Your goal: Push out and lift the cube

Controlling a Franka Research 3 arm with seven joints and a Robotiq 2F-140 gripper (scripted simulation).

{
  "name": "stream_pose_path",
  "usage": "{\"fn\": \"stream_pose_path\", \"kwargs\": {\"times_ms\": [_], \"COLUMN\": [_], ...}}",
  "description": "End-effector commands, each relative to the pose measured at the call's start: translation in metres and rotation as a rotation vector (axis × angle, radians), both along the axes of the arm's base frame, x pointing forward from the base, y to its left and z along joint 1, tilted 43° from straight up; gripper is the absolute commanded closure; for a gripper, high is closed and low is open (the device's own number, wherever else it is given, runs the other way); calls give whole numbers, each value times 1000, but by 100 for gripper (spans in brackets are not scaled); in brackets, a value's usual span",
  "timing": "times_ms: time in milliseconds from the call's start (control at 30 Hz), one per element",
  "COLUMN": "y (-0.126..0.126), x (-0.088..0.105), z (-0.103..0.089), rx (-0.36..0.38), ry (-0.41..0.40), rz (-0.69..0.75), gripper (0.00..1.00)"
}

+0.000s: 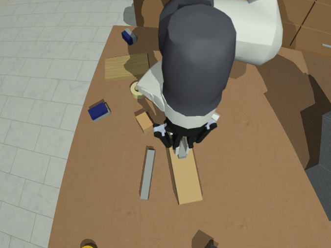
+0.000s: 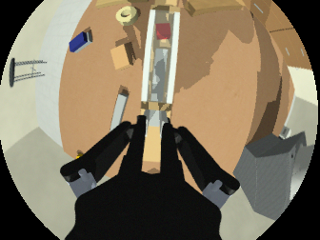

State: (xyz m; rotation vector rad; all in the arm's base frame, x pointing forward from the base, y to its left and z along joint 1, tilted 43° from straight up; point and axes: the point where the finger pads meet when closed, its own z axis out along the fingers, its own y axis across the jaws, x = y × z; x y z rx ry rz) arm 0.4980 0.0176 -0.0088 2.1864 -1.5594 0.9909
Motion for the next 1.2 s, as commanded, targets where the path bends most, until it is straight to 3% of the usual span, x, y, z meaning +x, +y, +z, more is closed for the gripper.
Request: {"fn": "stream_pose_path", "kwargs": {"times_ms": [0, 967, 1000, 1167], "y": [2, 2, 2, 2], "x": [0, 0, 0, 0], "z": [0, 0, 0, 0], "rx": [1, 1, 1, 1], "ry": [8, 8, 8, 8], "rz": [8, 8, 8, 8], "gripper": [100, 100, 77, 77]}}
